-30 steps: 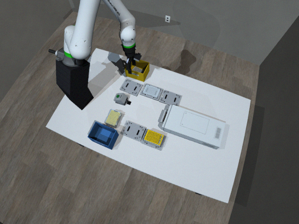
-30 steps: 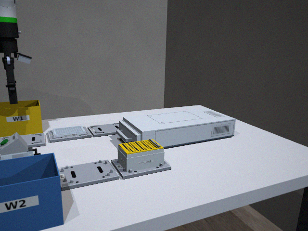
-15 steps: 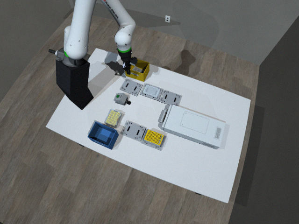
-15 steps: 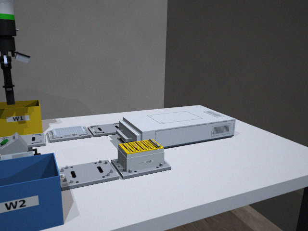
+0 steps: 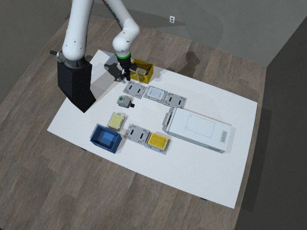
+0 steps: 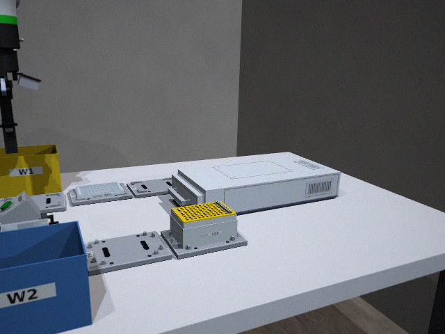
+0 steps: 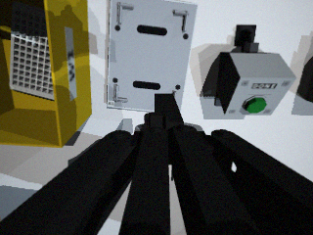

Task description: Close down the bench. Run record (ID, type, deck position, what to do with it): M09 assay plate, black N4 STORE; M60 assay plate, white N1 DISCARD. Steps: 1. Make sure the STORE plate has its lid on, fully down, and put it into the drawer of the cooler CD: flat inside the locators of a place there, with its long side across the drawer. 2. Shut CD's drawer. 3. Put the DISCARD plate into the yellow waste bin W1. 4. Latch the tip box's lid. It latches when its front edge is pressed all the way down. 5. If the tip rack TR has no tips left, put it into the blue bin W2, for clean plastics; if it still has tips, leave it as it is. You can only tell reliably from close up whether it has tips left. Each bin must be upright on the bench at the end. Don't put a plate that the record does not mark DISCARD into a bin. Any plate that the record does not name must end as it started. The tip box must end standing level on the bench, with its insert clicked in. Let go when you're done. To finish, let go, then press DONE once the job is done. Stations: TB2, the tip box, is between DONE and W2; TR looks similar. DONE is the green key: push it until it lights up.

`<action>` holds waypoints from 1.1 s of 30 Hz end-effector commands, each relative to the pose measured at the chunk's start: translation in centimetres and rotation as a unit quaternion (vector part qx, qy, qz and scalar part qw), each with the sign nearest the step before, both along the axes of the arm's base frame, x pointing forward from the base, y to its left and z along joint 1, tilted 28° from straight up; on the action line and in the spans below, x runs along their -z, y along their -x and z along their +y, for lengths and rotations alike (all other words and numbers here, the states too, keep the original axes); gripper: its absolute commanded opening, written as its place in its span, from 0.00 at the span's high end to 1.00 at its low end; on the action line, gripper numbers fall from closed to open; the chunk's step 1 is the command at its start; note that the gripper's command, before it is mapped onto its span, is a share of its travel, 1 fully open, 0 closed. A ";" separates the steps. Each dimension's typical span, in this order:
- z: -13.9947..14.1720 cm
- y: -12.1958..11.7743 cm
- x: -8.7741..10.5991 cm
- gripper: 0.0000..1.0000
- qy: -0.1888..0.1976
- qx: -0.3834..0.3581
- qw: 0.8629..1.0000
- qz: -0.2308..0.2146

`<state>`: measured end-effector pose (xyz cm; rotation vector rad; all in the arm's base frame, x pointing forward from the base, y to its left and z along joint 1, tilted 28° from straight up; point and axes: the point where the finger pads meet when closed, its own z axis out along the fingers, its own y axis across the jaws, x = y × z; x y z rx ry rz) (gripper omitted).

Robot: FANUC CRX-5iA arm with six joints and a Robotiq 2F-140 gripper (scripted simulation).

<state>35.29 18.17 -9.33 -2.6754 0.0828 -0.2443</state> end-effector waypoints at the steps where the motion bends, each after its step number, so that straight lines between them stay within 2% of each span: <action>1: -1.7 0.3 0.6 0.90 -0.003 -0.001 1.000 0.000; 3: -1.7 0.3 0.6 0.90 -0.003 -0.001 1.000 0.000; 33: -12.0 2.8 4.5 0.90 -0.002 -0.001 1.000 0.000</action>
